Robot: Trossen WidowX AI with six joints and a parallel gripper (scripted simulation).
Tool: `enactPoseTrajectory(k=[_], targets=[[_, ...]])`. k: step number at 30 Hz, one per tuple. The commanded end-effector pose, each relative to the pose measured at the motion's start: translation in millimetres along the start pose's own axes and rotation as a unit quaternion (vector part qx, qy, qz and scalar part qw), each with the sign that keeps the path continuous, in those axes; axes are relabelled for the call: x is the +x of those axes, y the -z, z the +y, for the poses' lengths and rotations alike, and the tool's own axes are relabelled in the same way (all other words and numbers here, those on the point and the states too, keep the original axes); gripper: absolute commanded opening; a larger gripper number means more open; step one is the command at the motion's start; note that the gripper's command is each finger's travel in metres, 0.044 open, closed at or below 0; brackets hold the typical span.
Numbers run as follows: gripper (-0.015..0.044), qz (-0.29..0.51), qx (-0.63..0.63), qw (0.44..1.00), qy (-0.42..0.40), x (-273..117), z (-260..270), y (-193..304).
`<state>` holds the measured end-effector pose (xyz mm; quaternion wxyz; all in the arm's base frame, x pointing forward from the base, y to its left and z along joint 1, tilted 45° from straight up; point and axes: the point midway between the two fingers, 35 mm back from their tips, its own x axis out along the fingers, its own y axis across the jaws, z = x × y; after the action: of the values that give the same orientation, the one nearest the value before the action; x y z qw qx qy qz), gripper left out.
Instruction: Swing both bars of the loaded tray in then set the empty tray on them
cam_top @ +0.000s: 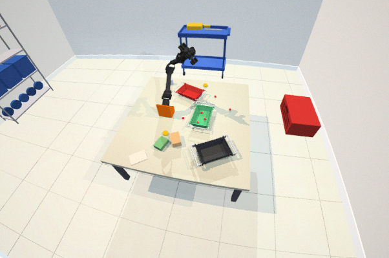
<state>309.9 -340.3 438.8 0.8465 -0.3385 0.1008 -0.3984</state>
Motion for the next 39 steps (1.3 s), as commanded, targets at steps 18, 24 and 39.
enactPoseTrajectory(k=[18, 24, 39], targets=[[0.008, 0.128, 0.153, 0.823, -0.533, -66.3, 339.7, -41.4], [0.008, 0.223, 0.173, 0.708, -0.648, -135.7, 412.3, -51.5], [0.008, 0.501, 0.149, 0.413, -0.746, -316.5, 496.2, -64.2]])
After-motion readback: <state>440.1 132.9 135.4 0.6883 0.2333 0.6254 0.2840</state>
